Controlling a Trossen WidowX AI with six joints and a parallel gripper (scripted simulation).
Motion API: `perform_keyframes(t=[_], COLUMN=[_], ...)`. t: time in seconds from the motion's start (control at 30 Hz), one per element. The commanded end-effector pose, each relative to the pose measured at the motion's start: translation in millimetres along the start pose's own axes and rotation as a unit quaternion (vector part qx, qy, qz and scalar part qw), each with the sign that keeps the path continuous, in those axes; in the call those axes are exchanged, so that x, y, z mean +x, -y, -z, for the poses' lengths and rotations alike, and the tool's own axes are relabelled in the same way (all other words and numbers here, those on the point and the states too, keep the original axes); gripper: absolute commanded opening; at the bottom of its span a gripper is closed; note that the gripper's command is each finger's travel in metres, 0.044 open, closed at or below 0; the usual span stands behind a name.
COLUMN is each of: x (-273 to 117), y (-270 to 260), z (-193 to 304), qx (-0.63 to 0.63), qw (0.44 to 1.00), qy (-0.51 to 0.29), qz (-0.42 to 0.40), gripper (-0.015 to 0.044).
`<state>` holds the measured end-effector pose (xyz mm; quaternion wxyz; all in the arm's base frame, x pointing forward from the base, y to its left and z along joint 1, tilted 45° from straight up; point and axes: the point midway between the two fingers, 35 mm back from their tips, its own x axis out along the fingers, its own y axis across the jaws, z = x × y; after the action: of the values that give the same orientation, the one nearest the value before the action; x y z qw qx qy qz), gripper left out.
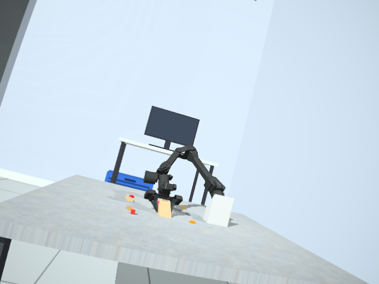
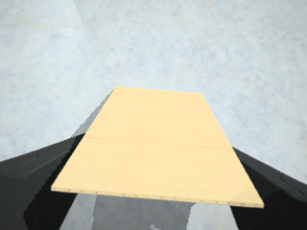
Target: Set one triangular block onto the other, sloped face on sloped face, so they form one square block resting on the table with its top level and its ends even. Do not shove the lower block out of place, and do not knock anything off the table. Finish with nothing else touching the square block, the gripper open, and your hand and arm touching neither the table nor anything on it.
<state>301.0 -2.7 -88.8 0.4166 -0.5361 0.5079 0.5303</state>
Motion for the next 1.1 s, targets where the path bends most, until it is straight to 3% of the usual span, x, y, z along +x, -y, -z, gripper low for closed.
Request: perform_keyframes(t=[0.0,0.2,0.47,1.07], x=[2,2,-1,-3], y=[-1,-1,-1,-1], z=[0,0,-2,-33], qx=[-0.003,-0.003,0.000,-0.002], qw=[1.000,1.000,1.000,0.979], qy=[0.001,0.001,0.001,-0.202], qz=[-0.002,-0.002,-0.001,-0.002], gripper=[0.0250,0.0210,0.0000,0.0000])
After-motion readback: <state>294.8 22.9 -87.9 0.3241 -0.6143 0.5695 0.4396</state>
